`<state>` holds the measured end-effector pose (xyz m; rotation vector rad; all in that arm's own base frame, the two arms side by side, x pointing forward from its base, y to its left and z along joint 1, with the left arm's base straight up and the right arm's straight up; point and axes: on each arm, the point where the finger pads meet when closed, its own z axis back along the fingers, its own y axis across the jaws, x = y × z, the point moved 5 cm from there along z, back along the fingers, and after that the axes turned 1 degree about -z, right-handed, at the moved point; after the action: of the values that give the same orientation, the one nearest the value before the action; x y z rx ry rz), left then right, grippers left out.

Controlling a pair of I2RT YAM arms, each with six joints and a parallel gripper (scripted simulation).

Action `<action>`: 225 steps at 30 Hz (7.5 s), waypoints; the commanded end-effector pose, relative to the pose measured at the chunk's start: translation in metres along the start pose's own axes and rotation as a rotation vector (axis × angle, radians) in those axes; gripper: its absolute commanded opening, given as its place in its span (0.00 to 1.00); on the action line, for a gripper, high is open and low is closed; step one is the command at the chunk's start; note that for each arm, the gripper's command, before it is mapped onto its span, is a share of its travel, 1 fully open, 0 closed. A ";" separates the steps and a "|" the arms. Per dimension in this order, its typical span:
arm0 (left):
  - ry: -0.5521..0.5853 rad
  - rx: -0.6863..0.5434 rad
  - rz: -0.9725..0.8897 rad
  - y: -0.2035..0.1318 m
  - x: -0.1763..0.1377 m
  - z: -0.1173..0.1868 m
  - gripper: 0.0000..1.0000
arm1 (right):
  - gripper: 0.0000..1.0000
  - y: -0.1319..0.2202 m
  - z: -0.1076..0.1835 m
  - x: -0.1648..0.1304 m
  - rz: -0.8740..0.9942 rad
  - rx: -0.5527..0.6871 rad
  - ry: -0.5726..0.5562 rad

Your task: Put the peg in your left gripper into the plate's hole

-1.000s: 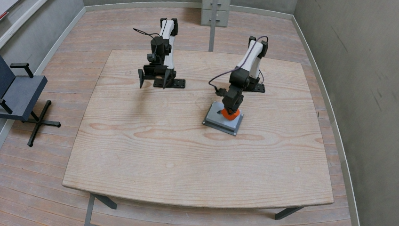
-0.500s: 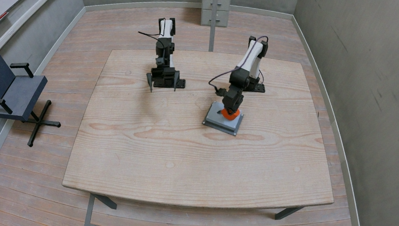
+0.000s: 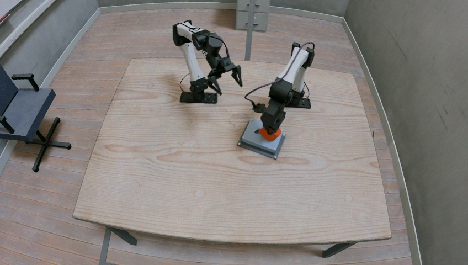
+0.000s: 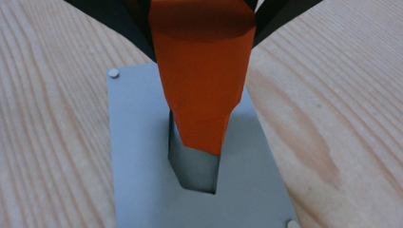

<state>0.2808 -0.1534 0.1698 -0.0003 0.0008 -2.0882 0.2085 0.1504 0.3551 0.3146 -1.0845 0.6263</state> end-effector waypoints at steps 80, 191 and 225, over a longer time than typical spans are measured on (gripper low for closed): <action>0.352 -0.047 0.168 0.005 0.047 0.005 0.39 | 1.00 0.063 0.048 -0.027 0.178 0.234 0.175; 0.313 -0.038 0.130 0.001 0.055 -0.025 0.39 | 1.00 0.063 0.048 -0.027 0.178 0.234 0.175; 0.321 -0.055 0.131 0.002 0.065 0.010 0.70 | 1.00 0.063 0.048 -0.027 0.178 0.234 0.175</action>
<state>0.2520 -0.2163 0.1732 0.2861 0.2532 -1.9514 0.1280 0.1684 0.3432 0.3576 -0.8679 0.9342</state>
